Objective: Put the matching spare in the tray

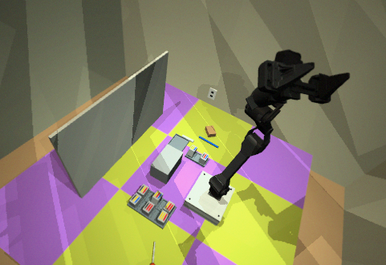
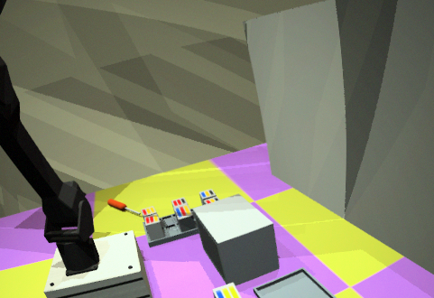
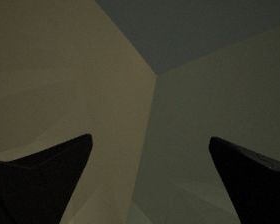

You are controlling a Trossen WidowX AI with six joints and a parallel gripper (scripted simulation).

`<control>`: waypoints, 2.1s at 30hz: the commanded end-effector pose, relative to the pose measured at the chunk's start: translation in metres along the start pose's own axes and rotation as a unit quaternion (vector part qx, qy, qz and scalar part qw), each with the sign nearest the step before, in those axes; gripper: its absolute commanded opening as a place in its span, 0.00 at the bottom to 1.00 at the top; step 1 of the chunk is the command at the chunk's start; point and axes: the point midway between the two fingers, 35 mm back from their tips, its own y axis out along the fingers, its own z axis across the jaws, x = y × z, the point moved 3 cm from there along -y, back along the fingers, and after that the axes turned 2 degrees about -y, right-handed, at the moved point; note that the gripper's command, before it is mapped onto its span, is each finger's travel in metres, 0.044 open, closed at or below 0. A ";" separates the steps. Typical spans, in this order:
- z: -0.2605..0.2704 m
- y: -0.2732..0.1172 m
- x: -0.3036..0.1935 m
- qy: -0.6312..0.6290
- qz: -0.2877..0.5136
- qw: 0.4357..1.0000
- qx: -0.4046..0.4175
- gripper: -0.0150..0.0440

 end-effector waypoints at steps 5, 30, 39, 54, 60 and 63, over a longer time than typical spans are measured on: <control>-0.106 -0.017 -0.055 -0.013 0.070 0.981 -0.179 1.00; -0.335 -0.262 -0.112 -0.063 0.287 0.706 -0.645 1.00; -0.349 -0.399 -0.101 -0.031 0.369 0.523 -0.768 1.00; -0.250 -0.605 -0.069 0.165 0.471 0.177 -0.848 1.00; -0.189 -0.648 -0.061 0.280 0.485 0.075 -0.825 1.00; -0.187 -0.649 -0.060 0.283 0.485 0.073 -0.824 1.00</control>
